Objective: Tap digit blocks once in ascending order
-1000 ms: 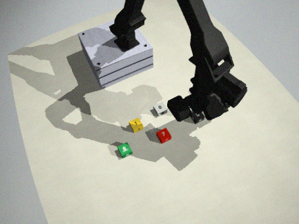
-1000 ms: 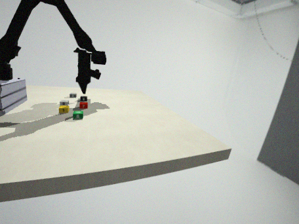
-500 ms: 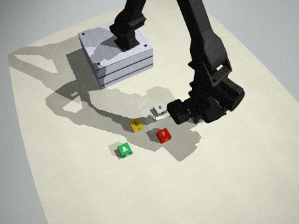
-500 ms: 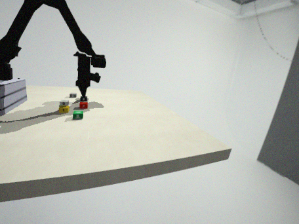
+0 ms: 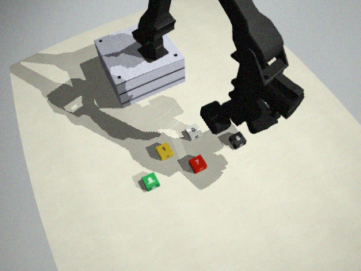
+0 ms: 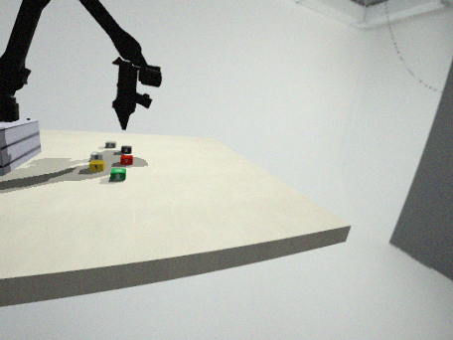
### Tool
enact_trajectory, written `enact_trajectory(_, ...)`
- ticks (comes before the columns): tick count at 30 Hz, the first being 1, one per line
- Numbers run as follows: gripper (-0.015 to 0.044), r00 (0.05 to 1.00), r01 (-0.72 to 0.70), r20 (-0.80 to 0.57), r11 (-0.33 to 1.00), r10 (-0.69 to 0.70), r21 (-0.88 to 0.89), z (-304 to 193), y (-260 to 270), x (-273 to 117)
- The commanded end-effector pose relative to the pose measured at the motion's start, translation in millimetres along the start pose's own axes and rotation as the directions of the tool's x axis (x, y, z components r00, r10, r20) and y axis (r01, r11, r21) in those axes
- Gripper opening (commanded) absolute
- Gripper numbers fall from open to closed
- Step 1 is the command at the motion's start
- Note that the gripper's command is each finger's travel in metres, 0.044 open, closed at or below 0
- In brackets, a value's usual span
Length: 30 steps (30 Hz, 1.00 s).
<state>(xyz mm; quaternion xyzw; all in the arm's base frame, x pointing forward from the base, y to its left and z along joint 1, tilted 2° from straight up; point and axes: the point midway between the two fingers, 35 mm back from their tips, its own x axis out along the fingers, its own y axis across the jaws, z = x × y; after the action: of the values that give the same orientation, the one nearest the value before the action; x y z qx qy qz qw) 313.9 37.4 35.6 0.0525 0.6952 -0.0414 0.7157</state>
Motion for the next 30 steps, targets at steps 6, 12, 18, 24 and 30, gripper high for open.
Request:
enact_trajectory(6, 0.002, 0.999, -0.008, 0.043, 1.0, 0.008, 0.003, 2.4, 2.6, -44.2)
enact_trajectory(12, 0.002, 0.999, -0.015, 0.038, 1.0, 0.015, 0.003, -38.7, 65.6, -42.9)
enact_trajectory(18, 0.002, 0.999, -0.017, 0.037, 1.0, 0.017, 0.003, -51.8, 80.0, -42.6)
enact_trajectory(24, 0.002, 0.999, -0.016, 0.037, 1.0, 0.016, 0.003, -48.9, 81.2, 35.5)
enact_trajectory(30, 0.002, 0.999, -0.016, 0.037, 1.0, 0.016, 0.003, -49.2, 81.0, 38.9)
